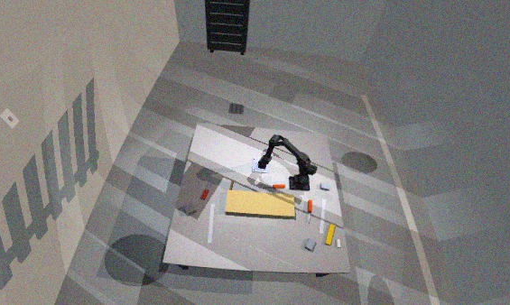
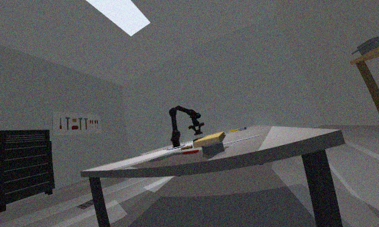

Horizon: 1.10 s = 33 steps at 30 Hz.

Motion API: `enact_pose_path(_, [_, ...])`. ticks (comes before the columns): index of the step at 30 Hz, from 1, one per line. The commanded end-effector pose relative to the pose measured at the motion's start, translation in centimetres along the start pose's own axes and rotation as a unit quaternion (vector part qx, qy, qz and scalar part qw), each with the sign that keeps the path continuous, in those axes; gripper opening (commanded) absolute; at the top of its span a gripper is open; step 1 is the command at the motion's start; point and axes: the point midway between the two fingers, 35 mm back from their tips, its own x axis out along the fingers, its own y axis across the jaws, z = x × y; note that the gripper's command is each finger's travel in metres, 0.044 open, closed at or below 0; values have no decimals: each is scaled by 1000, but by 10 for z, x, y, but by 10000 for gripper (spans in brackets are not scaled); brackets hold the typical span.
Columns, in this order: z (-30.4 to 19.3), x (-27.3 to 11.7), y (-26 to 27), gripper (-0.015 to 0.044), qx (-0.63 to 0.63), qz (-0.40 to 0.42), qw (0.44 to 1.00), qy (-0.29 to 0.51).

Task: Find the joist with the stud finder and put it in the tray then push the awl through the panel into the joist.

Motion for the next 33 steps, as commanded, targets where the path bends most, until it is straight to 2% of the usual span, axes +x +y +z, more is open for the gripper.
enact_pose_path(1, [1,5,0,0,1,0,1000,-4])
enact_pose_path(33, [-13,48,1,0,1,0,1000,-4])
